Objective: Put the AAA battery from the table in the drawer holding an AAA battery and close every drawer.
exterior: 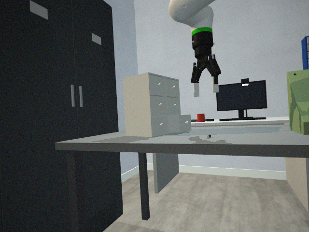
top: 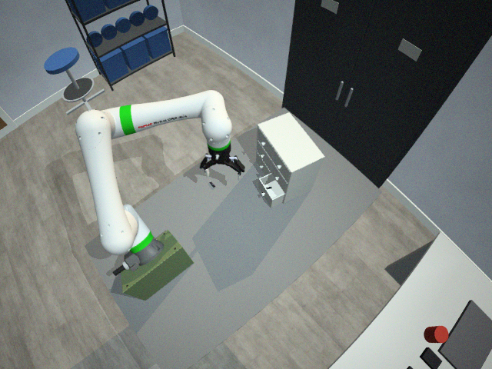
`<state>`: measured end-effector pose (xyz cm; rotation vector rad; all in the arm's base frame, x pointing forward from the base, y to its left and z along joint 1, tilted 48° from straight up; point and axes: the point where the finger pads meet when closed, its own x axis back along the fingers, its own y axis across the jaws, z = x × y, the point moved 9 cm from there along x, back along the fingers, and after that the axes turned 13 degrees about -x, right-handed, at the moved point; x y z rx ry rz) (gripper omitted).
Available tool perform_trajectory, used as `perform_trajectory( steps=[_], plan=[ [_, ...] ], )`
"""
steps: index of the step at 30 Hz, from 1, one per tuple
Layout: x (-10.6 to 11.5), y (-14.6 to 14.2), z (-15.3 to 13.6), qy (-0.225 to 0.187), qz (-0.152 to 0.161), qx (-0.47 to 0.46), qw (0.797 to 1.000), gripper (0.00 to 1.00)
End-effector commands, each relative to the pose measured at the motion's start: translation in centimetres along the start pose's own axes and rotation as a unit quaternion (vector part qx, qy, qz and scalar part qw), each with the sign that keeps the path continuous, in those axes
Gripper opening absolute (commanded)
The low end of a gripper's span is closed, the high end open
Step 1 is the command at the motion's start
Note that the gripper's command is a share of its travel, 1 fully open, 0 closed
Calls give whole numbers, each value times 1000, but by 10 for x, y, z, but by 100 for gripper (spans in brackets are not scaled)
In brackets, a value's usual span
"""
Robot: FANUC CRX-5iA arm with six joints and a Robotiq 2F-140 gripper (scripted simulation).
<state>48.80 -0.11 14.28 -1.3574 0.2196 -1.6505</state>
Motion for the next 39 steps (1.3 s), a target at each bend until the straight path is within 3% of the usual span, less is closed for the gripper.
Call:
perform_trajectory(
  steps=[1,9,21,39],
  plan=[
    [-15,-15,5,0,0,67,998,100],
    [-35,-34,11,0,0,154,988,100],
    [-68,-66,22,0,0,292,956,100],
    [-89,-86,28,0,0,377,926,100]
  ],
)
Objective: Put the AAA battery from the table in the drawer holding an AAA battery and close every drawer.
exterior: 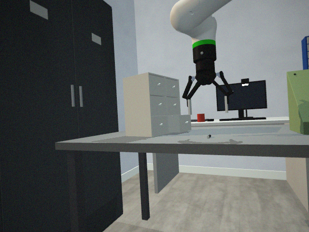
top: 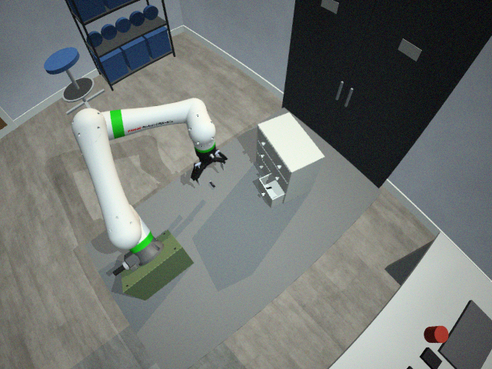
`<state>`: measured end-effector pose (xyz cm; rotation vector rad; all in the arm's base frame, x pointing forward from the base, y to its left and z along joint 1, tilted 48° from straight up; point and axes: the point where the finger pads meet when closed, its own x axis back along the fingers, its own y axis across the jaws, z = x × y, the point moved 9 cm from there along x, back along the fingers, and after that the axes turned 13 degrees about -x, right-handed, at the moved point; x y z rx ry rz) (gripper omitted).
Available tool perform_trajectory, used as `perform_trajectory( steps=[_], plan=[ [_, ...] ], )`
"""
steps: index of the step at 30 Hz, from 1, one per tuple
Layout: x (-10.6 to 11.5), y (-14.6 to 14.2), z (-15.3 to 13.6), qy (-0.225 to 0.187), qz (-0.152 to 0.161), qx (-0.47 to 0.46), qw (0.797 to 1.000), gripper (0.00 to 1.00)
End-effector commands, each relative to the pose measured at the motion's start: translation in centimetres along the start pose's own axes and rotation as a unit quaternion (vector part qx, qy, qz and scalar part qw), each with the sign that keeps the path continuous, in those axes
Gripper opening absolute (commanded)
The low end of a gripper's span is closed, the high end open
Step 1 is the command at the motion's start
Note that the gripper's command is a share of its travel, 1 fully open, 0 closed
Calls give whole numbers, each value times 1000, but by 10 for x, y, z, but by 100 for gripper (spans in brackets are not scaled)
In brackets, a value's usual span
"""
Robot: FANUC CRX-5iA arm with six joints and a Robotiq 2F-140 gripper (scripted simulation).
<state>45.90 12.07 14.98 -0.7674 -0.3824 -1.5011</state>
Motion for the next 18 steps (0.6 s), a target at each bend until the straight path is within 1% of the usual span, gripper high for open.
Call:
perform_trajectory(
  steps=[1,18],
  plan=[
    [-1,0,1,0,0,4,1000,100],
    [-3,-2,3,0,0,16,1000,100]
  ],
)
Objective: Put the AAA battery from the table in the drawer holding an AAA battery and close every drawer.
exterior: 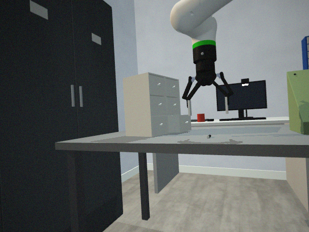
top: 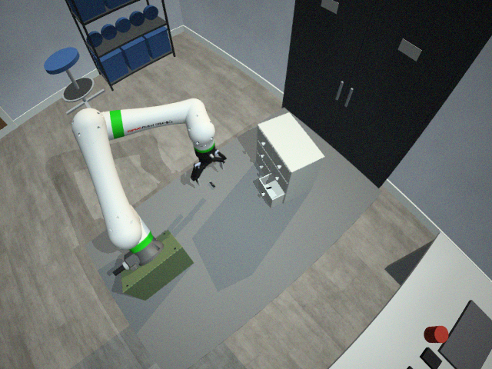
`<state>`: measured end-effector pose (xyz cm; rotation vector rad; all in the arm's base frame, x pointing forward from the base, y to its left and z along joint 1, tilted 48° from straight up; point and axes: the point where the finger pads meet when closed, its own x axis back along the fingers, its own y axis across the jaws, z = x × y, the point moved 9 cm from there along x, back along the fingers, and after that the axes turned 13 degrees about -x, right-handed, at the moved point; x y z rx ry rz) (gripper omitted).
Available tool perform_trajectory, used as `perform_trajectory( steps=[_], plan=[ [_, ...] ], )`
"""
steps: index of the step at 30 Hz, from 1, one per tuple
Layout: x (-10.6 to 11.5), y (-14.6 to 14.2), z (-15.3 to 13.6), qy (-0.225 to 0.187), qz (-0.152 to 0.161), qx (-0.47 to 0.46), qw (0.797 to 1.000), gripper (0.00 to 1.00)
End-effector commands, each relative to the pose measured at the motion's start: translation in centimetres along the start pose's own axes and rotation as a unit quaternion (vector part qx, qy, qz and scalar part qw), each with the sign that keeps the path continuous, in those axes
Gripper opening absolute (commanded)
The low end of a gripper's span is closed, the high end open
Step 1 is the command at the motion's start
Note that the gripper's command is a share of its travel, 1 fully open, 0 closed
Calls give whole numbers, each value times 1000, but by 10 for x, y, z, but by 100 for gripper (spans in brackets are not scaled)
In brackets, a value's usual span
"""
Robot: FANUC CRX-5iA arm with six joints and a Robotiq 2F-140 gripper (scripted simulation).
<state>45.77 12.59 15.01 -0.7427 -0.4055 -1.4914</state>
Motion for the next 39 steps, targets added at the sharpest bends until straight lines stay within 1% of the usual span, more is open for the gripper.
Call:
perform_trajectory(
  steps=[1,6,7,29,34,39],
  plan=[
    [0,0,0,0,0,0,1000,100],
    [0,0,0,0,0,0,1000,100],
    [0,0,0,0,0,0,1000,15],
    [0,0,0,0,0,0,1000,15],
    [-2,0,0,0,0,0,1000,15],
    [-9,0,0,0,0,0,1000,15]
  ],
)
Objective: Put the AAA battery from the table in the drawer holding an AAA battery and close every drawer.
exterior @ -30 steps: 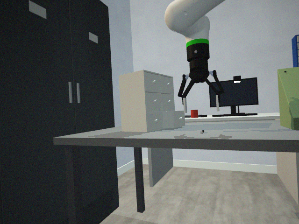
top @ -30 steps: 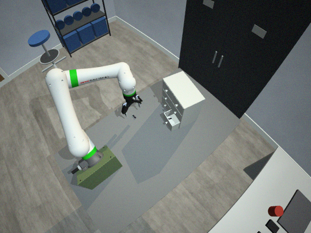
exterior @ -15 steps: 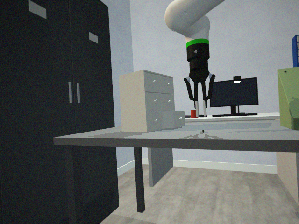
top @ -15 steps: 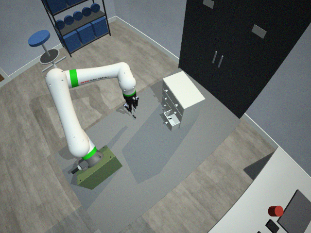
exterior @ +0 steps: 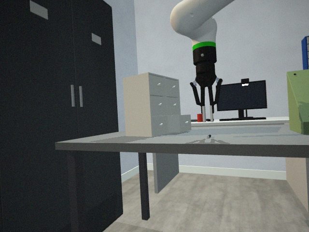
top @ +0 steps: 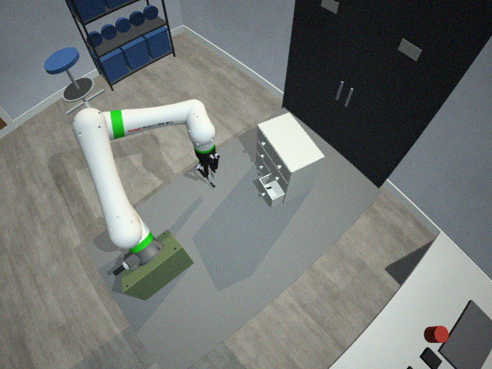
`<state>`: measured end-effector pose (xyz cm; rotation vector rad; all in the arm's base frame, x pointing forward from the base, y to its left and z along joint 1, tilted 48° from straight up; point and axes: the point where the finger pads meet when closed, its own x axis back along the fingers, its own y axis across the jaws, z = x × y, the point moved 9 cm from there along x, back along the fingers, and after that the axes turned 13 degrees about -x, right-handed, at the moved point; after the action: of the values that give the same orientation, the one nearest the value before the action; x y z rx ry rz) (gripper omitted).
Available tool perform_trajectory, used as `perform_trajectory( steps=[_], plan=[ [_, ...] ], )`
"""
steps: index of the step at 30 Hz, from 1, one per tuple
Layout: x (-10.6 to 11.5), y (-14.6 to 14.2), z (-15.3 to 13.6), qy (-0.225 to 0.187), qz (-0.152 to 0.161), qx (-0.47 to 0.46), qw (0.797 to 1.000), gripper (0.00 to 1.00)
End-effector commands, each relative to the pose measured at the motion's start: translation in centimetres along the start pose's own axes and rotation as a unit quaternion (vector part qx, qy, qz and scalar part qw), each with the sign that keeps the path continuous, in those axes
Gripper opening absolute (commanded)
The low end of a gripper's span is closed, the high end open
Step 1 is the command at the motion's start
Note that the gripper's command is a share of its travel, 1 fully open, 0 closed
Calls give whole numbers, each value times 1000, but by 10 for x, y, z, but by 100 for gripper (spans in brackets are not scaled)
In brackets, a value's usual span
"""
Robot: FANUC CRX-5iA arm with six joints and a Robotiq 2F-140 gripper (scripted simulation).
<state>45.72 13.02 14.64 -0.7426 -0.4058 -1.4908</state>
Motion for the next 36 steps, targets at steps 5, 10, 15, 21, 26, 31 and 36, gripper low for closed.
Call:
perform_trajectory(
  steps=[5,10,15,21,26,31,36],
  plan=[
    [-15,0,0,0,0,0,1000,15],
    [-28,0,0,0,0,0,1000,15],
    [-35,0,0,0,0,0,1000,15],
    [-44,0,0,0,0,0,1000,15],
    [-46,0,0,0,0,0,1000,15],
    [-46,0,0,0,0,0,1000,15],
    [-46,0,0,0,0,0,1000,15]
  ],
)
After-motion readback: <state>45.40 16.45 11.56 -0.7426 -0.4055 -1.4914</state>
